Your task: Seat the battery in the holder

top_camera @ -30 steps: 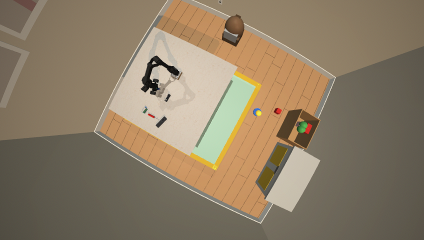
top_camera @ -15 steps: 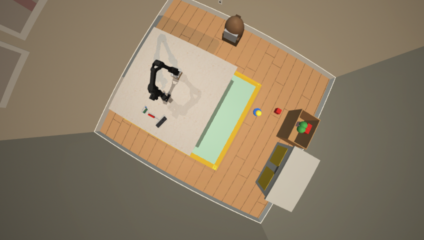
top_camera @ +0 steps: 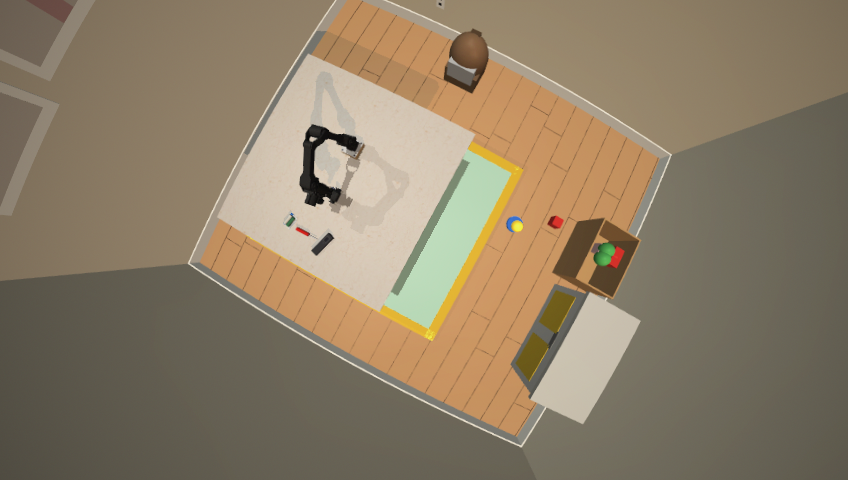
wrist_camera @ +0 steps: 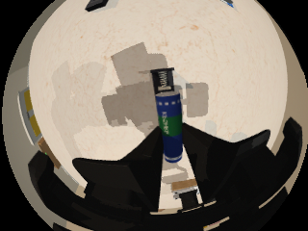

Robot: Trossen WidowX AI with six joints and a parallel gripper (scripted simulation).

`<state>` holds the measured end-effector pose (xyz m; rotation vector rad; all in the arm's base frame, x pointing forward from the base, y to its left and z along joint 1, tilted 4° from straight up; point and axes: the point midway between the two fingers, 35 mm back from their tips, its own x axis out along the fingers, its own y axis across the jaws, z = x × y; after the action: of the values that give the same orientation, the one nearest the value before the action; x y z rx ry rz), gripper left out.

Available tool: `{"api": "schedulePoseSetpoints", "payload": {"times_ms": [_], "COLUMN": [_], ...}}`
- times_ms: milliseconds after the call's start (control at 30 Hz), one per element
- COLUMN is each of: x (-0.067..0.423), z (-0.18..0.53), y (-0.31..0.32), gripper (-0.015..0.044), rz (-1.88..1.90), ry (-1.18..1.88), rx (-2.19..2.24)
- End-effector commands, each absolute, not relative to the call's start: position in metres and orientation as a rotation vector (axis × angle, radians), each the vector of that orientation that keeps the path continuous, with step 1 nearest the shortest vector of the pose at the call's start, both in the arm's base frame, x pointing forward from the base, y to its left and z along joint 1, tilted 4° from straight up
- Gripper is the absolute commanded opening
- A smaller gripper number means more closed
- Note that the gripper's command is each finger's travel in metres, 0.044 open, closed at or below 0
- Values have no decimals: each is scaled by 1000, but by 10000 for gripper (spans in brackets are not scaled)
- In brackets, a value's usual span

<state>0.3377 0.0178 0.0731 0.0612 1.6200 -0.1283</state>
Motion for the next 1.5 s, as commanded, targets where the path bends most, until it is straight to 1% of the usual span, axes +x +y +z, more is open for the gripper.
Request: {"api": "schedulePoseSetpoints", "payload": {"times_ms": [0, 300, 1467], "x": [336, 332, 341], "z": [61, 40, 29], "y": [17, 16, 15], "gripper": [62, 62, 62], "rz": [-126, -133, -133], "ry": [1689, 1825, 2015], "rx": [65, 81, 92]}}
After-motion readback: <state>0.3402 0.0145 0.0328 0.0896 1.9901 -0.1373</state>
